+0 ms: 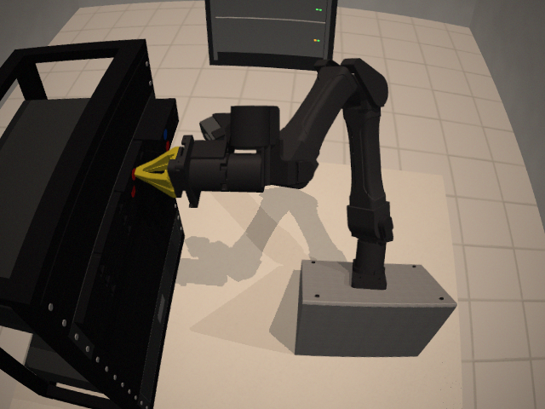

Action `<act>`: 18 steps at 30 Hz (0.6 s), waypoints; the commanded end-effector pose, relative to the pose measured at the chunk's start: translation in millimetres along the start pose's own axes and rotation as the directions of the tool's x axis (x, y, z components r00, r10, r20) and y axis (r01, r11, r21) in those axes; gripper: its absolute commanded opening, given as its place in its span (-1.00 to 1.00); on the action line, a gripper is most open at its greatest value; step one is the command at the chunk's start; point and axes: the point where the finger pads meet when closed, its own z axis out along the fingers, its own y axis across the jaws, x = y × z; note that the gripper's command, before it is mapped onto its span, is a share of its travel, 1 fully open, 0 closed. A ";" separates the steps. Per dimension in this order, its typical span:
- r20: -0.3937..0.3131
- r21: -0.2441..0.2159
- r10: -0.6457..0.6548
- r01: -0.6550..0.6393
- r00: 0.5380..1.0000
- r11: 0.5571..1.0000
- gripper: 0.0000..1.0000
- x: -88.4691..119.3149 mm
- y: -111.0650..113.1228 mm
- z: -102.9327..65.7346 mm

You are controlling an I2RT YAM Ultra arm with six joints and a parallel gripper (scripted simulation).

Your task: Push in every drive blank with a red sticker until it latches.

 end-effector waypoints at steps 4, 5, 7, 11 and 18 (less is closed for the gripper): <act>0.000 -0.091 0.071 -0.071 0.997 0.993 -1.00 -10.6 39.5 7.0; 0.000 -0.090 0.070 -0.070 0.998 0.994 -1.00 -10.1 39.0 7.6; 0.001 -0.085 0.067 -0.066 0.998 0.994 -1.00 -9.7 37.5 10.2; 0.001 -0.085 0.067 -0.066 0.998 0.994 -1.00 -10.3 39.1 11.9; -0.001 -0.092 0.071 -0.071 0.997 0.993 -1.00 -10.9 42.5 9.4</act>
